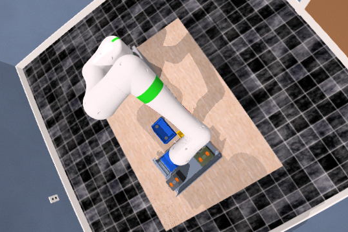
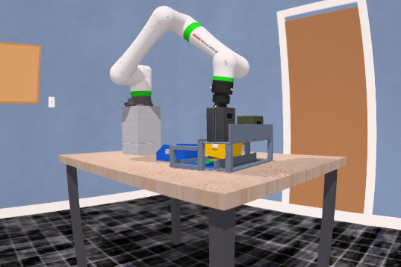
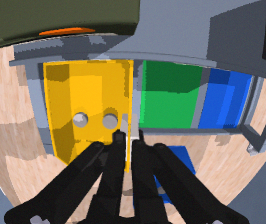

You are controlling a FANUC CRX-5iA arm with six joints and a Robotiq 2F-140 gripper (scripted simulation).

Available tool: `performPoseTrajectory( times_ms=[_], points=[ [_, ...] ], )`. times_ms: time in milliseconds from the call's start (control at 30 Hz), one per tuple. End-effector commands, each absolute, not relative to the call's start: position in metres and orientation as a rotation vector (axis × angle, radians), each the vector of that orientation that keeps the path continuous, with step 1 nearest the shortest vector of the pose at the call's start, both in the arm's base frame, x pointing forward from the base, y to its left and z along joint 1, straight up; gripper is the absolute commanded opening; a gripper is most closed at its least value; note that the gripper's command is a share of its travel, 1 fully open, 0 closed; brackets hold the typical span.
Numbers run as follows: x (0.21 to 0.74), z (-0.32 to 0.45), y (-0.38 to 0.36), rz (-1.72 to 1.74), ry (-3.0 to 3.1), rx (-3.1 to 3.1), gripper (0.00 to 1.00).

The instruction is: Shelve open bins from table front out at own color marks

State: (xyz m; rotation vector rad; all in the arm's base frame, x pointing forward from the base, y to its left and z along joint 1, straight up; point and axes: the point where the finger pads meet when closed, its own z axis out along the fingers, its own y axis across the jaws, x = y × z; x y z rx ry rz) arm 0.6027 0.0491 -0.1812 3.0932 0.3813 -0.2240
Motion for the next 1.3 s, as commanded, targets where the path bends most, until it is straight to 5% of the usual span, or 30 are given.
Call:
performPoseTrajectory(
  times_ms=[0,1267],
  points=[
    [0.6029,-0.1811,0.0490,-0.220,0.381,3.094,0.00],
    [0.6029,-0.1811,0.0490,-0.220,0.381,3.094,0.06]
  ],
)
